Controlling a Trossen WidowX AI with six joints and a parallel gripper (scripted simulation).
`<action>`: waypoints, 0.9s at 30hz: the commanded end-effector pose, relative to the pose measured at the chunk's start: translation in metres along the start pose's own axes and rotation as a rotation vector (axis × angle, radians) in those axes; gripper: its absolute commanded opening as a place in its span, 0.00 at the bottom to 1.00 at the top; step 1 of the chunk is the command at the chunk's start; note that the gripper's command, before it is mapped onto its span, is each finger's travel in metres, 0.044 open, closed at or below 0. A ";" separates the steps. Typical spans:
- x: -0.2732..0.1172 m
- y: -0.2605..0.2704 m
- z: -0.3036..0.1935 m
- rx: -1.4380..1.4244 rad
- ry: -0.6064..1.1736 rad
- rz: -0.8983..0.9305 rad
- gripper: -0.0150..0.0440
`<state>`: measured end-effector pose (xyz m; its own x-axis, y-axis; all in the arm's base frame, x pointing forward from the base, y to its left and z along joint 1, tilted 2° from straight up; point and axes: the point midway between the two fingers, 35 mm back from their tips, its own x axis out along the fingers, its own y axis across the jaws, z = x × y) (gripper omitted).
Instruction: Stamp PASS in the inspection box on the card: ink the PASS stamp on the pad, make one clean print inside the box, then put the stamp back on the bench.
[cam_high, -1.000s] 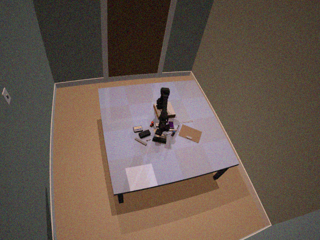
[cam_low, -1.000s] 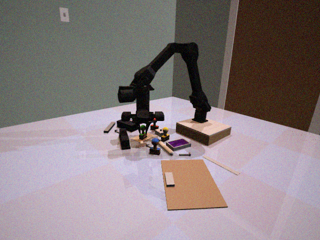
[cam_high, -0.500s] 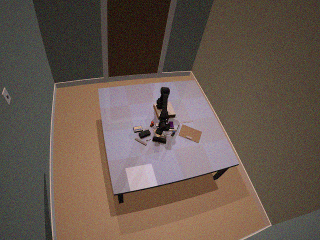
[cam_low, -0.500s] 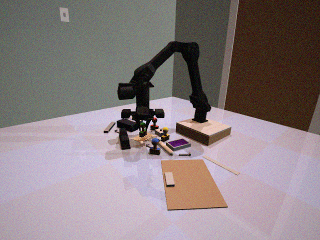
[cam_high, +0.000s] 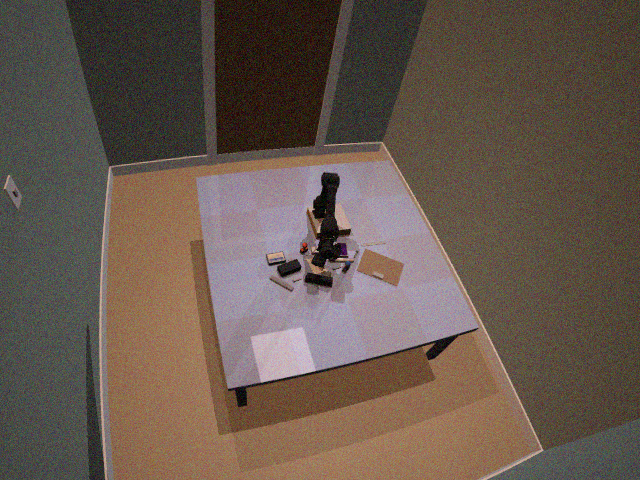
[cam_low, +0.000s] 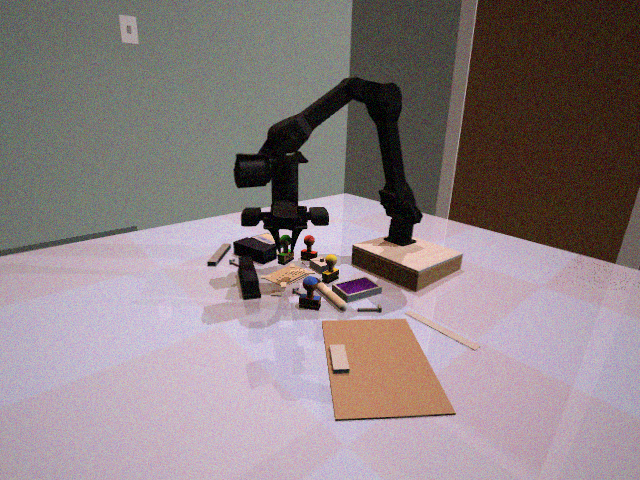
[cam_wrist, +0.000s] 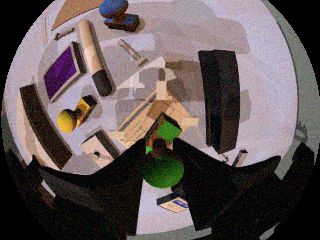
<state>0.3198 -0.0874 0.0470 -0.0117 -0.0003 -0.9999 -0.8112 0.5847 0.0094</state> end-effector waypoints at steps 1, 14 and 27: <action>-0.008 -0.001 0.001 -0.003 -0.003 -0.006 0.25; -0.028 0.000 0.000 -0.003 -0.003 -0.006 0.25; -0.031 -0.003 0.079 -0.001 -0.010 -0.006 0.25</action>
<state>0.3586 -0.0411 0.0760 -0.0041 -0.0001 -1.0000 -0.8131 0.5821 0.0033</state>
